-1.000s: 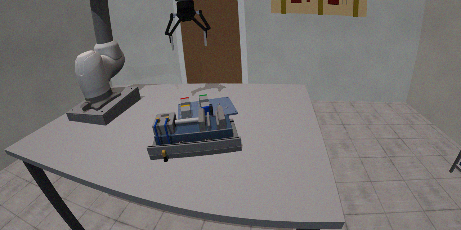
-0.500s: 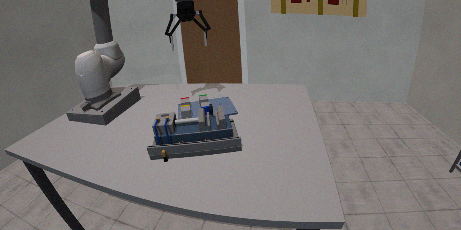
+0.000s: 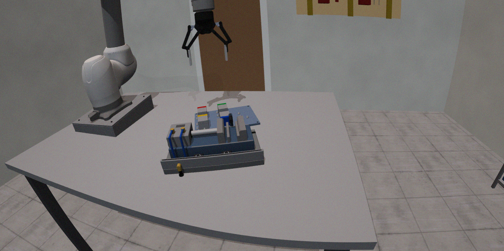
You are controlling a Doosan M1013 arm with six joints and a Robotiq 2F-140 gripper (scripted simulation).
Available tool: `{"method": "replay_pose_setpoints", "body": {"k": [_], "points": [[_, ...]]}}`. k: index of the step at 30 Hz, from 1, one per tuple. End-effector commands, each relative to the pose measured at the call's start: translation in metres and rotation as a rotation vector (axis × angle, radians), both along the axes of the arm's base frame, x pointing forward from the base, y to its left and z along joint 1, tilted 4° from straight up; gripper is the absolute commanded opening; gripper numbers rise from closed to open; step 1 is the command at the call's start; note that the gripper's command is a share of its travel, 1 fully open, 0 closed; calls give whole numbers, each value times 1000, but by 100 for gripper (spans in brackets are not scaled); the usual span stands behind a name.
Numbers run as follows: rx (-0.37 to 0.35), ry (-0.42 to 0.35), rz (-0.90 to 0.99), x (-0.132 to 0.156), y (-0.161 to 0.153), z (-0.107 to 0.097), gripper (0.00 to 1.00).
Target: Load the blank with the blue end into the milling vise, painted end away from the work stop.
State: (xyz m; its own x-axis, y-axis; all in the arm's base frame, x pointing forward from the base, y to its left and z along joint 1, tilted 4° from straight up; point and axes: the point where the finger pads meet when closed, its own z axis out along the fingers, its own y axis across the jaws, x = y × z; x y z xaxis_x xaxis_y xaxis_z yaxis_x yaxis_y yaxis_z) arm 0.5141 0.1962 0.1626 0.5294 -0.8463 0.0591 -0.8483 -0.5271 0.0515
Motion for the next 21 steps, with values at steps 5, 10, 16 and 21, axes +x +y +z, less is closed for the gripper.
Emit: {"method": "replay_pose_setpoints", "body": {"k": [5,10,16,21], "points": [[0,0,0,0,0,2,100],[0,0,0,0,1,3,100],[0,0,0,0,1,5,100],[0,0,0,0,1,6,100]]}}
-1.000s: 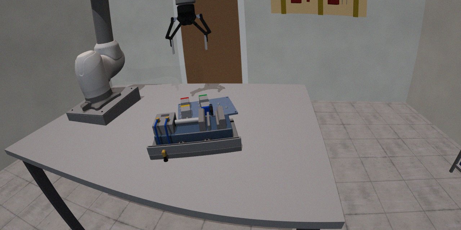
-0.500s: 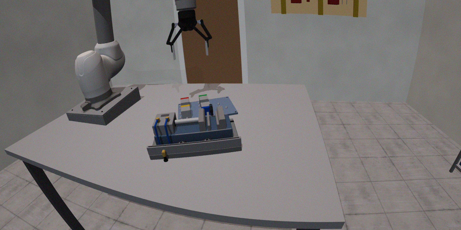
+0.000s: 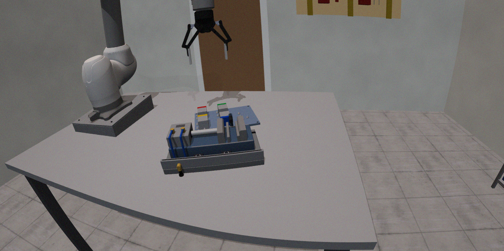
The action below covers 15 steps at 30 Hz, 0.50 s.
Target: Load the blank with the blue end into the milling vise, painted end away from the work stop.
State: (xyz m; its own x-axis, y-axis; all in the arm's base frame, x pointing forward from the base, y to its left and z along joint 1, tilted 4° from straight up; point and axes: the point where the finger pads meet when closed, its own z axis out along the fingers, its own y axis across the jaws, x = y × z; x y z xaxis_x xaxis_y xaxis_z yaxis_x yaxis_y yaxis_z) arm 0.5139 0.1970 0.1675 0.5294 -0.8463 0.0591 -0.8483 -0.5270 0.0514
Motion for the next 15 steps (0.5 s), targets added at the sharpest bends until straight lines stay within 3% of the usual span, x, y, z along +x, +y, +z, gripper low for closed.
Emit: {"method": "replay_pose_setpoints", "body": {"k": [1,15], "points": [[0,0,0,0,0,1,100],[0,0,0,0,1,4,100]]}}
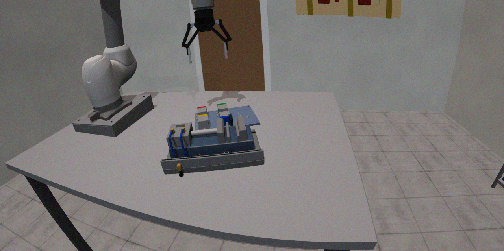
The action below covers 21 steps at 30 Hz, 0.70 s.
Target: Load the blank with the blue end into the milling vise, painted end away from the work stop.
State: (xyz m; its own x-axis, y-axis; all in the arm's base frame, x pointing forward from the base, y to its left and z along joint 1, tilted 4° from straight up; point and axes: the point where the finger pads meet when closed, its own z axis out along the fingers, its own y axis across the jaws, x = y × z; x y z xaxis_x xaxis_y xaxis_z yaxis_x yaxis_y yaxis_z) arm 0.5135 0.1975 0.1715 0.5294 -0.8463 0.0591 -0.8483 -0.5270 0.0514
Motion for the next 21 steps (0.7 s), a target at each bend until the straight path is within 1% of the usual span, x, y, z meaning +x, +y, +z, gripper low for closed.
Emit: {"method": "replay_pose_setpoints", "body": {"k": [1,21], "points": [[0,0,0,0,0,0,100],[0,0,0,-4,3,3,100]]}}
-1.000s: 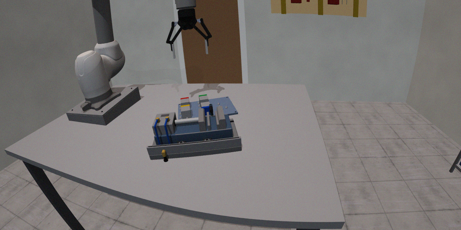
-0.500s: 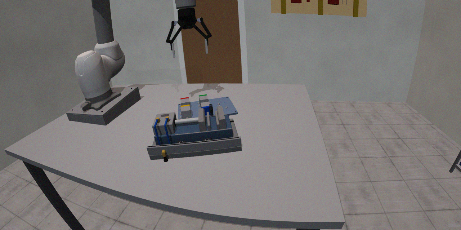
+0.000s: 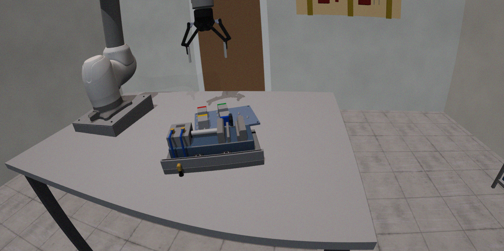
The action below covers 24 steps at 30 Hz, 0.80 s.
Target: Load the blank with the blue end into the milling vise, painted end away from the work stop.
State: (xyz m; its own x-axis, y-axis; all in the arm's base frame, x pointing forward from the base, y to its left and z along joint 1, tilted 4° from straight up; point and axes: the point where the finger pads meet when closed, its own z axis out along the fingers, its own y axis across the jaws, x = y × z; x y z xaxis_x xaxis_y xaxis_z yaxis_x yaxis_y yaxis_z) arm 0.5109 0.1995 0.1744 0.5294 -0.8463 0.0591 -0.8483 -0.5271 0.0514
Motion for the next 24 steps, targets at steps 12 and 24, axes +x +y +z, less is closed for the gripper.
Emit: {"method": "replay_pose_setpoints", "body": {"k": [12,24], "points": [[0,0,0,-7,5,2,100],[0,0,0,-7,5,2,100]]}}
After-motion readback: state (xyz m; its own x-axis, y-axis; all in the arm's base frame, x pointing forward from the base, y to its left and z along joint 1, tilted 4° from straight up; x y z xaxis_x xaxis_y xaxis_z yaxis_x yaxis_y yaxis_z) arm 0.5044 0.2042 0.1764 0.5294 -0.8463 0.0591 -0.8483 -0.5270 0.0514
